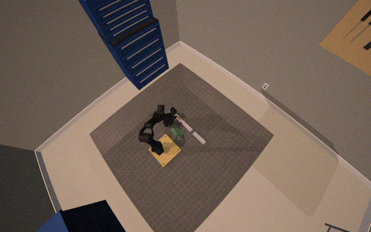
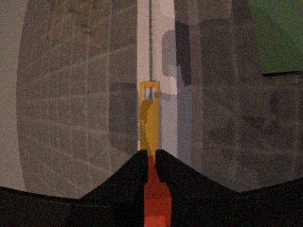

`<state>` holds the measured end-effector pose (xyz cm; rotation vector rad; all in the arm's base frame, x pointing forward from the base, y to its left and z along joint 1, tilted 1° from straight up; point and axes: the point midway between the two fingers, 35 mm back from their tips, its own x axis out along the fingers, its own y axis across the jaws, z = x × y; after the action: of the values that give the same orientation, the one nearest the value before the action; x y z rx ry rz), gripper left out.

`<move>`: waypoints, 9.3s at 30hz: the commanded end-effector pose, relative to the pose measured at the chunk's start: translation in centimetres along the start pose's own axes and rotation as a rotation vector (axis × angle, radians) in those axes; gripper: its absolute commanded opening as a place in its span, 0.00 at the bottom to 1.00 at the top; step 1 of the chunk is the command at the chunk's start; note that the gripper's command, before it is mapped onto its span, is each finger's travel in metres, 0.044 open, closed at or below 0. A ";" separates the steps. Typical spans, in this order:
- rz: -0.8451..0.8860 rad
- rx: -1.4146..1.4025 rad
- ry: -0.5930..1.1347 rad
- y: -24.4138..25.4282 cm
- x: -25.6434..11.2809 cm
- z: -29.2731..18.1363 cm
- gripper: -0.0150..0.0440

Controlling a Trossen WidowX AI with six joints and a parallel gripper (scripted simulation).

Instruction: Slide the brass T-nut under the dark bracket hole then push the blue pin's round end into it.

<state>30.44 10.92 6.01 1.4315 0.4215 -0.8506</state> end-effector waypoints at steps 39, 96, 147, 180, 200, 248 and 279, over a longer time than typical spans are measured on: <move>-0.111 -0.033 0.001 0.3 0.2 -0.1 0.00; -0.246 -0.065 0.001 0.9 0.5 -0.1 0.00; -0.360 -0.092 0.004 1.5 0.7 -0.1 0.00; -0.426 -0.107 0.005 1.8 0.9 -0.2 0.00; -0.468 -0.117 0.006 2.0 1.0 -0.2 0.00; -0.564 -0.140 0.005 2.5 1.3 -0.3 0.00; -0.619 -0.152 0.006 2.8 1.6 -0.3 0.00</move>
<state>33.54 10.58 7.03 1.1810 0.9283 -1.2671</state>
